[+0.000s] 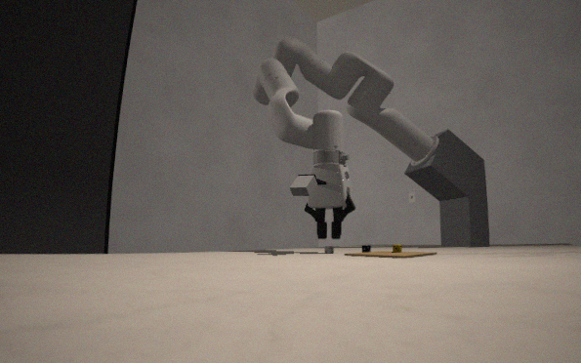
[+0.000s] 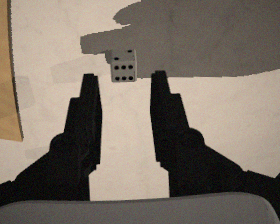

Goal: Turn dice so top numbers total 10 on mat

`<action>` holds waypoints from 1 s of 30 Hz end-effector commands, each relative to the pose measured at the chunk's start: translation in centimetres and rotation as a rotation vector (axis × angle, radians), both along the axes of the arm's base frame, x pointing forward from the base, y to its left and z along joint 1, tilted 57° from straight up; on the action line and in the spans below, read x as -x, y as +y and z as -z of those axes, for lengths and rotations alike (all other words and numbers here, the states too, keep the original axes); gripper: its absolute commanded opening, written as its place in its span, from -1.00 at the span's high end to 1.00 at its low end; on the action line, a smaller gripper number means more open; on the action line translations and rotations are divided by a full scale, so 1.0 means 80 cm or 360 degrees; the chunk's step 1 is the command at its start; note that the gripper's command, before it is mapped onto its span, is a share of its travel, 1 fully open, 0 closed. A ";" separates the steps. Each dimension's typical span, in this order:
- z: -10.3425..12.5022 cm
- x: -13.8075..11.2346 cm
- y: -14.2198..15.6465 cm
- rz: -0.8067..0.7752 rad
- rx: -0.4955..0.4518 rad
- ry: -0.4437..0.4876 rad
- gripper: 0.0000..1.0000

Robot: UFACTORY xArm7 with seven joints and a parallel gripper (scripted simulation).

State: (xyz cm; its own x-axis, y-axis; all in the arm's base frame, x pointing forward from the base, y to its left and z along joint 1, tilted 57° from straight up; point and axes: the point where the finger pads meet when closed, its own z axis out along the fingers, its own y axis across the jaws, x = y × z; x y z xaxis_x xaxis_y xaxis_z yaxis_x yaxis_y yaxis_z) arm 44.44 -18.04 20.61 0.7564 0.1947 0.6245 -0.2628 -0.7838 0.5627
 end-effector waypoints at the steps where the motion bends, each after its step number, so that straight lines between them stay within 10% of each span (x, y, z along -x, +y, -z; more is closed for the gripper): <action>1: 0.003 -0.004 -0.002 -0.0003 0.0000 -0.0002 0.38; 30: 0.007 -0.009 -0.008 -0.0003 0.0000 -0.0002 0.38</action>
